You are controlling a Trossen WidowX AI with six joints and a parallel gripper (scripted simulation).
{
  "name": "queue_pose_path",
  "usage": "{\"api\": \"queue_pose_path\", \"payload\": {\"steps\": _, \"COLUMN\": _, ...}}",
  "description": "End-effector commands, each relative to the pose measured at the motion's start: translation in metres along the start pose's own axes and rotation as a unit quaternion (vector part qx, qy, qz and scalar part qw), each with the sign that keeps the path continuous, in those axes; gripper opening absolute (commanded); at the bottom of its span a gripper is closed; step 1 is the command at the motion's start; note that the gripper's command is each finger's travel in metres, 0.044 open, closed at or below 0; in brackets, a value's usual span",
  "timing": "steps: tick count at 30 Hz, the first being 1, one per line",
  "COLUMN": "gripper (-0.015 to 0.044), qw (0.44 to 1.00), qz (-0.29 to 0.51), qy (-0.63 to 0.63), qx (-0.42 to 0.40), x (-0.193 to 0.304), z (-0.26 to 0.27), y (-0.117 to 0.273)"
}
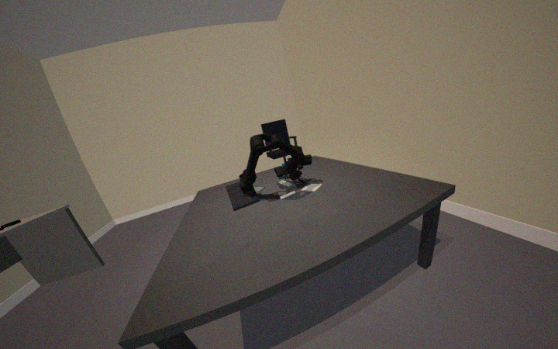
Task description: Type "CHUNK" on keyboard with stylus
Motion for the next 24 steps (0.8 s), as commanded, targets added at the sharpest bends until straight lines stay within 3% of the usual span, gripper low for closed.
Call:
{"api": "queue_pose_path", "payload": {"steps": 1, "gripper": 0.0081, "qw": 1.0, "qz": 0.001, "qy": 0.002, "qx": -0.006, "x": 0.011, "z": 0.002, "y": 0.008}}
{"api": "queue_pose_path", "payload": {"steps": 10, "gripper": 0.0064, "qw": 1.0, "qz": -0.001, "qy": 0.002, "qx": -0.004, "x": 0.008, "z": 0.001, "y": 0.006}}
{"api": "queue_pose_path", "payload": {"steps": 13, "gripper": 0.0, "qw": 1.0, "qz": 0.0, "qy": 0.002, "qx": -0.004, "x": 0.011, "z": 0.002, "y": 0.002}}
{"api": "queue_pose_path", "payload": {"steps": 24, "gripper": 0.0, "qw": 1.0, "qz": 0.001, "qy": 0.002, "qx": -0.005, "x": 0.029, "z": 0.004, "y": -0.023}}
Point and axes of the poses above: the point midway between the two fingers, 35 mm back from their tips, its own y axis back along the fingers, its own z axis across the jaws, x = y × z, the point moved 7 cm from there along y, back along the fingers, and after that the axes turned 5 degrees about y, right-handed, at the moved point
